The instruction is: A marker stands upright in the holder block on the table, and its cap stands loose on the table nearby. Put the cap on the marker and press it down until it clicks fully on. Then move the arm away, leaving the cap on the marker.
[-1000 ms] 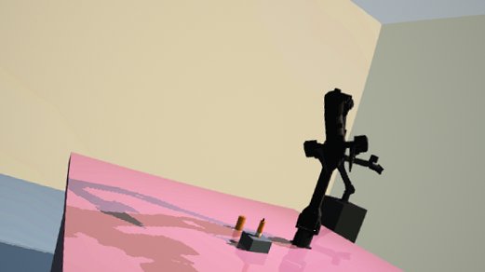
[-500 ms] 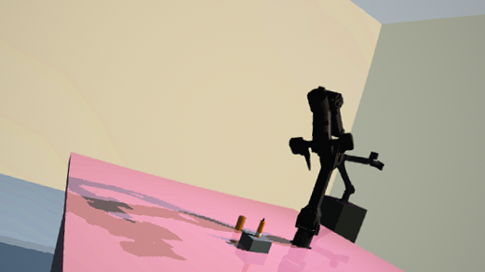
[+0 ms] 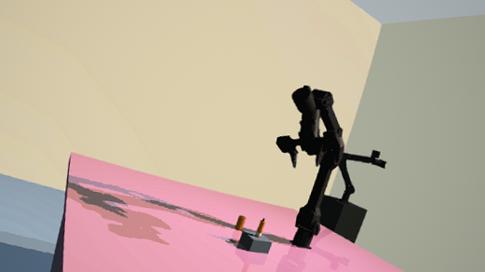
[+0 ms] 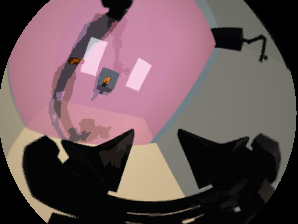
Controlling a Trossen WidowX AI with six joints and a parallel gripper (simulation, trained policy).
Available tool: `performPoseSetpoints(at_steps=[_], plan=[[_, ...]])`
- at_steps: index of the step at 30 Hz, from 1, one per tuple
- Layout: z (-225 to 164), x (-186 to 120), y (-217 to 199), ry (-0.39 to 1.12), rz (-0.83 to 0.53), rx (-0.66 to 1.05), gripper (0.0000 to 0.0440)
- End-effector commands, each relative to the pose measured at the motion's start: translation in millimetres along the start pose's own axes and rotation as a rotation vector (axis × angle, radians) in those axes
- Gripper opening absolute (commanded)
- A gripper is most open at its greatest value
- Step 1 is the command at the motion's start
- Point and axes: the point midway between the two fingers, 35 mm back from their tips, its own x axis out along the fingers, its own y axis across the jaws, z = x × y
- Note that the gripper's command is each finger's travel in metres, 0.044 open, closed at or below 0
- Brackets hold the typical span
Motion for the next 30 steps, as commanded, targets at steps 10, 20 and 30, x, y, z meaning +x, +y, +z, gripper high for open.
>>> performPoseSetpoints(at_steps=[10,20,30], plan=[[0,-5,37,0.011,0.056,0.099,0.0319],[2,-11,64,0.023,0.1,0.176,0.0318],[6,-16,90,0.029,0.143,0.251,0.0318]])
